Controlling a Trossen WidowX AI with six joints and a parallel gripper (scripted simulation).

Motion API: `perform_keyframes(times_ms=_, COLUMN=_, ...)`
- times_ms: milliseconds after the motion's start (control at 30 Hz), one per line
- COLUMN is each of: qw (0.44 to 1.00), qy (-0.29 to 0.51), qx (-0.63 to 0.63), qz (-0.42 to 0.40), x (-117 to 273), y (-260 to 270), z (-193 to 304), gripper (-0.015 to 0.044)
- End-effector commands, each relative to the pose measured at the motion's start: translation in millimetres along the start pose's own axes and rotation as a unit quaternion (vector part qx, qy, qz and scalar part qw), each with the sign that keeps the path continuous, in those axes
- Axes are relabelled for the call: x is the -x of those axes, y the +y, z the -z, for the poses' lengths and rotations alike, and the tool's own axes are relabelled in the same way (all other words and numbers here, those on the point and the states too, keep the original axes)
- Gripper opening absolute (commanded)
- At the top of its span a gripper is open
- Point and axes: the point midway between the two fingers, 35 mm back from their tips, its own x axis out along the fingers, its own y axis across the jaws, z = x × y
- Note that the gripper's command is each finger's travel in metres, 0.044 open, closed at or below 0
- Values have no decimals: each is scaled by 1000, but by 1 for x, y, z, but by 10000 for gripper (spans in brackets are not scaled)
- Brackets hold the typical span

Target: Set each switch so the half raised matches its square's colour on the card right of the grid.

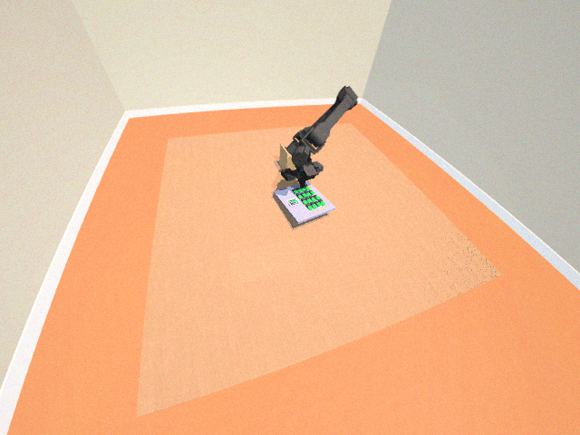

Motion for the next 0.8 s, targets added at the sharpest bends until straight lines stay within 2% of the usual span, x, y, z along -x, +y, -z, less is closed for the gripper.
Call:
perform_keyframes(times_ms=0, qw=1000, qy=-1, qx=-2, qz=-2, x=-1, y=0, z=0, gripper=0)
perform_keyframes(times_ms=533, qw=1000, qy=-1, qx=-2, qz=-2, x=-4, y=0, z=0, gripper=0)
perform_keyframes(times_ms=767, qw=1000, qy=13, qx=-2, qz=-1, x=62, y=-1, z=-3, gripper=0)
